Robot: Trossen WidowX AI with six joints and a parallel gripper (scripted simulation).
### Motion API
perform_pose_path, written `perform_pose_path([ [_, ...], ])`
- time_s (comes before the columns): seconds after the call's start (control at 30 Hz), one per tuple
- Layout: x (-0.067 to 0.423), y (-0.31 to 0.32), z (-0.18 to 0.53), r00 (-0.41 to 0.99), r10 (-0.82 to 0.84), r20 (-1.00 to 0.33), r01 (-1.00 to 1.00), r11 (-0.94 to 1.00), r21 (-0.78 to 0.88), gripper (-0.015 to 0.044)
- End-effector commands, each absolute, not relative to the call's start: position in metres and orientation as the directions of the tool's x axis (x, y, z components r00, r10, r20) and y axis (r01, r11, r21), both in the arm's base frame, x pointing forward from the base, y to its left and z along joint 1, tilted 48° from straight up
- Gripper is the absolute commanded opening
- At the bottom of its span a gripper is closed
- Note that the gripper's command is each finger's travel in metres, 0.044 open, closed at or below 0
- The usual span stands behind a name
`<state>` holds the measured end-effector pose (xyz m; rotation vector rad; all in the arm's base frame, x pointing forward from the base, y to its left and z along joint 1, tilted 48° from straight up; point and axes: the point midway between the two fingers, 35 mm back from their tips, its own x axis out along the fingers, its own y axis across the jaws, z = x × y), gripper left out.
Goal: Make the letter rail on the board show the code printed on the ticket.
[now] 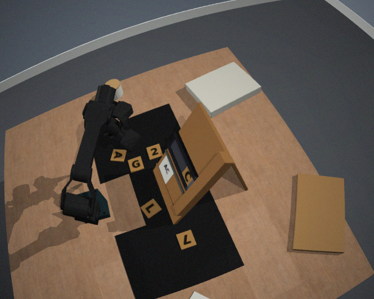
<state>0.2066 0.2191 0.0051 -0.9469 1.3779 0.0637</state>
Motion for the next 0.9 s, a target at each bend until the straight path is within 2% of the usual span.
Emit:
perform_pose_path([
  [0.0,0.182,0.211,-0.060,0.139,-0.573,-0.807,-0.187,0.785,-0.590,0.0340],
  [0.27,0.162,0.196,-0.106,0.064,-0.650,-0.757,0.128,0.758,-0.640,0.0340],
  [0.53,0.144,0.176,-0.149,-0.002,-0.722,-0.692,0.426,0.625,-0.654,0.0340],
  [0.87,0.148,0.172,-0.146,-0.004,-0.724,-0.690,0.433,0.621,-0.654,0.0340],
])
